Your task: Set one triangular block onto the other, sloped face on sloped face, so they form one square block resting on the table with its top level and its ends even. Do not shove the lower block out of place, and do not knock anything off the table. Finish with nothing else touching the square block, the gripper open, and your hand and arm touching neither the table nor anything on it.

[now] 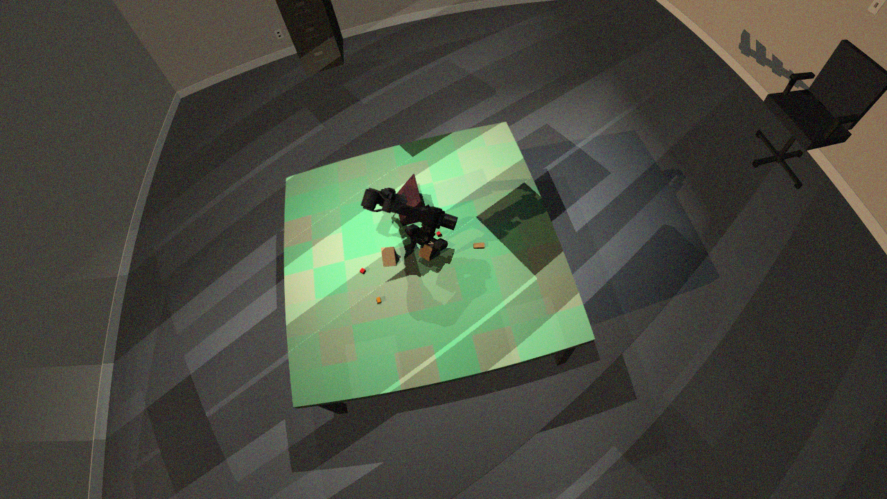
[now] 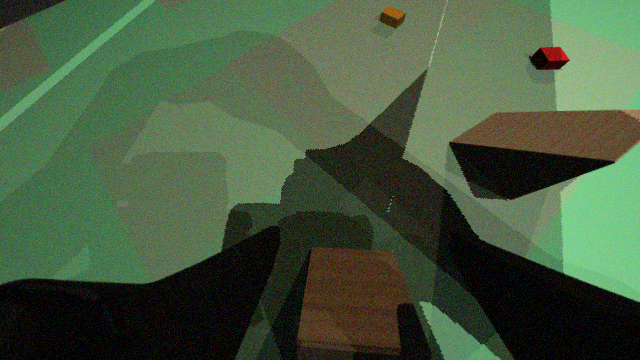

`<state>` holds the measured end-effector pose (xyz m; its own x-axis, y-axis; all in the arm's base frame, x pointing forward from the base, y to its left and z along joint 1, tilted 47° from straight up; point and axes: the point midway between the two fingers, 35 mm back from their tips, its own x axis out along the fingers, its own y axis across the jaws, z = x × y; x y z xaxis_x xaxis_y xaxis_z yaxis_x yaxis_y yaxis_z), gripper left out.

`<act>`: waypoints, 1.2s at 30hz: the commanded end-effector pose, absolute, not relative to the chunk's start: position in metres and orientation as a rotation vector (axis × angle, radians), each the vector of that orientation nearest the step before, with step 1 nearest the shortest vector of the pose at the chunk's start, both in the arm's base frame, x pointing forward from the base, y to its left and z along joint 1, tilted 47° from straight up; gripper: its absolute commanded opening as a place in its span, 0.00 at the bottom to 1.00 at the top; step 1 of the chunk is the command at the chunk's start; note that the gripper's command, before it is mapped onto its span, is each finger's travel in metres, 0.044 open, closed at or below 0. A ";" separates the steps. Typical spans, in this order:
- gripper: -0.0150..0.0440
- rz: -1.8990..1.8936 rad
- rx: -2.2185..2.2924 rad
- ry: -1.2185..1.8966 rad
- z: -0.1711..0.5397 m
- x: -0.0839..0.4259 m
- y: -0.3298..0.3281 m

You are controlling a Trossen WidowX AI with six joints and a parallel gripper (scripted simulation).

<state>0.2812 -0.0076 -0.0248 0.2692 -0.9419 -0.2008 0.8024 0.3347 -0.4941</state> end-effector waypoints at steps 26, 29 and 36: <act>1.00 -1.469 0.300 1.507 0.026 0.301 -0.014; 1.00 -1.351 0.539 1.667 0.032 0.315 -0.022; 1.00 -1.269 0.663 1.725 0.037 0.323 -0.025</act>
